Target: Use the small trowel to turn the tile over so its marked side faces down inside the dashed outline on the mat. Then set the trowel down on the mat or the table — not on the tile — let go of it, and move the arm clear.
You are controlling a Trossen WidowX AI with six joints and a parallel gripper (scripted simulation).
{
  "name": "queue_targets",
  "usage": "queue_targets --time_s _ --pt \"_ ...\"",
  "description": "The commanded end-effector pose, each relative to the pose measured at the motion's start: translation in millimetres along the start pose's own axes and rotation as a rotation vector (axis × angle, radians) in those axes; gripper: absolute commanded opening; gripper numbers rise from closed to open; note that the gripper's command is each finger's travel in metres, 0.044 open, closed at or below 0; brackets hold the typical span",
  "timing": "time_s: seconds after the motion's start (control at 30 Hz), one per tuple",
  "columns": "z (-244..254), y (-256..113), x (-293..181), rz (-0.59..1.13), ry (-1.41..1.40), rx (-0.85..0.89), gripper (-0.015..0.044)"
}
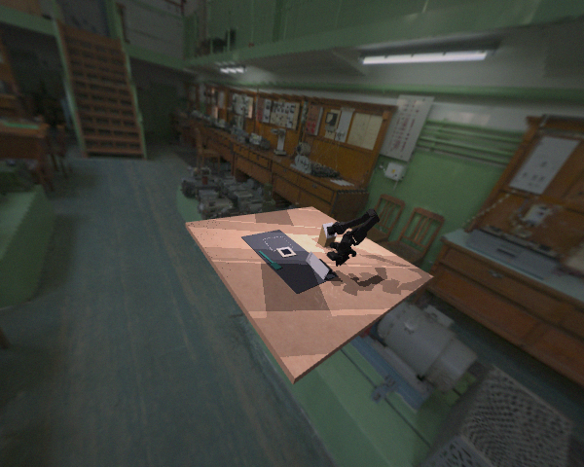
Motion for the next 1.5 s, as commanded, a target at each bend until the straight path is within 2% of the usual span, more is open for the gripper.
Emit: queue_targets --time_s 0.0,0.8,1.47 --pt "4.6 0.2 -1.0 0.004 0.008 0.002 0.01" --pt "38.6 17.2 -0.6 0.004 0.007 0.004 0.01" --pt "72.4 17.6 2.3 0.004 0.006 0.005 0.01"
Point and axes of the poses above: the point midway between the two fingers, 35 mm back from their tips, its own y axis out along the fingers, its own z axis across the jaws, x = y × z, the point moved 6 cm from there along -y, back along the fingers
